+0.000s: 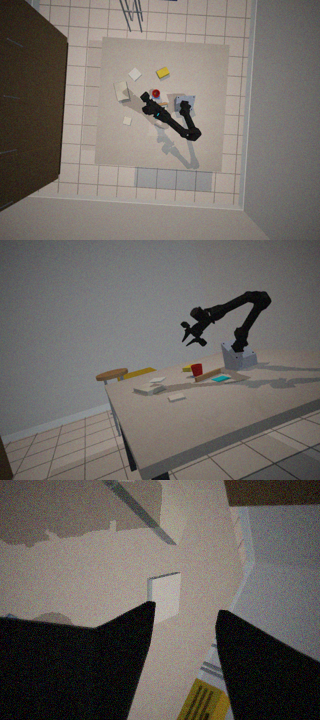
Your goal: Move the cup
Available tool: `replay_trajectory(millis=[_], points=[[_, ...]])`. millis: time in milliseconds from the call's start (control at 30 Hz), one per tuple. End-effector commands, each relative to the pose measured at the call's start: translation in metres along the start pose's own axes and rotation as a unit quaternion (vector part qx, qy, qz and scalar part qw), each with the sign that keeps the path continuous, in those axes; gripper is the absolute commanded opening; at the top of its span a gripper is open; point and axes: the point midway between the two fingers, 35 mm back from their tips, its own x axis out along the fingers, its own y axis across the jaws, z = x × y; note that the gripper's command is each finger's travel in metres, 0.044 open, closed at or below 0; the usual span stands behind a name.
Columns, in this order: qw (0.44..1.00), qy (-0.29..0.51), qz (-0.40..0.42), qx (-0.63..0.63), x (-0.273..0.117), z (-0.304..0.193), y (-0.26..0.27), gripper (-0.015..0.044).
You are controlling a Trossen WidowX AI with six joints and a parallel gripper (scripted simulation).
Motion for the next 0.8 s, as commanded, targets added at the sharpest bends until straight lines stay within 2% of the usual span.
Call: replay_trajectory(millis=[0,133,267,333,767], points=[[0.981,0.072,0.166,-0.076,0.036,-0.061,0.03,0.0148],[0.946,0.076,0.296,-0.106,0.047,-0.102,0.059,0.0148],[0.901,0.037,0.417,-0.112,0.049,-0.133,0.09,0.0148],[0.885,0.015,0.452,-0.109,0.047,-0.141,0.099,0.0148],[0.883,0.012,0.457,-0.109,0.049,-0.142,0.1,0.0148]])
